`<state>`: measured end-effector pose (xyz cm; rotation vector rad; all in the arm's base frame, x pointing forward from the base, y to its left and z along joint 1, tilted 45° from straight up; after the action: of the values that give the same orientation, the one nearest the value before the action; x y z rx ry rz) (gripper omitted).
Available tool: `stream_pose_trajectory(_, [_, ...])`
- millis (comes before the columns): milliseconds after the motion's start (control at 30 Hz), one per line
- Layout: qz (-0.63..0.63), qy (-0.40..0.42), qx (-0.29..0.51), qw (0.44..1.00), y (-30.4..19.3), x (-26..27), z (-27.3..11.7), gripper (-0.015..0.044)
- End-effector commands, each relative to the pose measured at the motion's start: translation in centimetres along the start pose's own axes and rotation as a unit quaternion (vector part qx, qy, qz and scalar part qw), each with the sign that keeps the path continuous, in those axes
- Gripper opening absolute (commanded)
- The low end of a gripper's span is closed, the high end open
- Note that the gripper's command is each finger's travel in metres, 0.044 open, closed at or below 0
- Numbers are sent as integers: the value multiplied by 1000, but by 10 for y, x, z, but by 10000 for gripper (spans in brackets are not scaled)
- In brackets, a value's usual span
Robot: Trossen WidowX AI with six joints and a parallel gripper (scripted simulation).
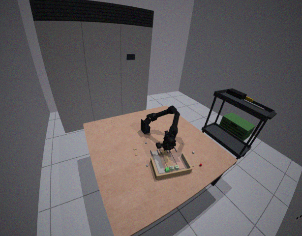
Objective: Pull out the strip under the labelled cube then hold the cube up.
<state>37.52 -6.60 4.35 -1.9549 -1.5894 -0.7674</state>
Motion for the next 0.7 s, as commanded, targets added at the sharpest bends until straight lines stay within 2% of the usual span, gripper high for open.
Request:
stream_pose_trajectory(0, [5, 3, 2, 1000, -1, -1, 9, 0])
stream_pose_trajectory(667, [5, 4, 2, 1000, -1, 0, 27, 0])
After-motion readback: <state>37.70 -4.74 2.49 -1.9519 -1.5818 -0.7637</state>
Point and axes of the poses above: the point midway between the two fingers, 35 mm back from their tips, its own z axis out along the fingers, its own x axis across the jaws, y = z × x, the point moved 9 cm from there along -z, back along the fingers, and after that the axes turned 10 degrees about -z, right-handed, at the moved point
